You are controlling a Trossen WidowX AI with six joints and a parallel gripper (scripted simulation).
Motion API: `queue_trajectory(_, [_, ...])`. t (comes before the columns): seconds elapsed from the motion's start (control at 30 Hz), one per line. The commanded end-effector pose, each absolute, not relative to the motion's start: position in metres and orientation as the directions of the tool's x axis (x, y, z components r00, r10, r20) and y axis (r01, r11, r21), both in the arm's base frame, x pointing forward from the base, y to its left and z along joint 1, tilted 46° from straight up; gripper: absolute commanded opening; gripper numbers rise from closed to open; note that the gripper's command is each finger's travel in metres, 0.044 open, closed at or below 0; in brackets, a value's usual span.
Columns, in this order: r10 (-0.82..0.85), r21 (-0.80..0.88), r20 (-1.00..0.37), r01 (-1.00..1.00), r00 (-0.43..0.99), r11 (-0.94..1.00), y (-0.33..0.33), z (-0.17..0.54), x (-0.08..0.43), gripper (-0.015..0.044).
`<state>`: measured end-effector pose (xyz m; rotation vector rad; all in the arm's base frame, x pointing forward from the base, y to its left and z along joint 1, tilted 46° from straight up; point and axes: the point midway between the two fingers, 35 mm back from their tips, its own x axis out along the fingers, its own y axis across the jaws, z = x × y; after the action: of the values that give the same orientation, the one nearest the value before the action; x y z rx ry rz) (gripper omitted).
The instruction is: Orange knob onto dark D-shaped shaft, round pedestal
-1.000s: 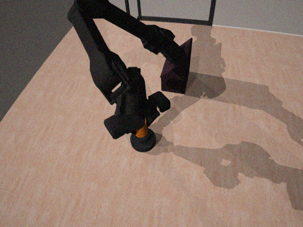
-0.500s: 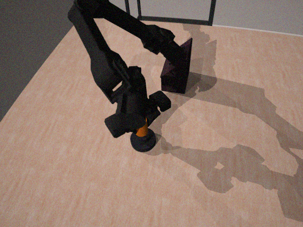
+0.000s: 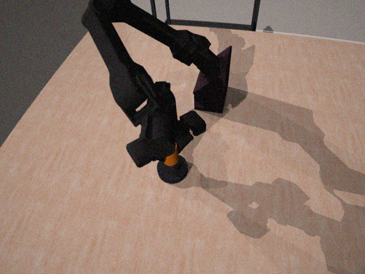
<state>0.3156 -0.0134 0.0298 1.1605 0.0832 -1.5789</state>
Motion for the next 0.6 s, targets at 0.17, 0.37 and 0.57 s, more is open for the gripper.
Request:
queue_trajectory(0.17, [-0.711,0.501,-0.696,0.779,0.105,-0.376,-0.0139,0.0287,0.3152,0.0])
queue_trajectory(0.37, [-0.711,0.498,-0.696,0.783,0.105,-0.373,-0.0142,0.0281,0.3141,0.0])
queue_trajectory(0.57, [-0.711,0.485,-0.696,0.798,0.105,-0.357,-0.0147,0.0285,0.3143,0.0])
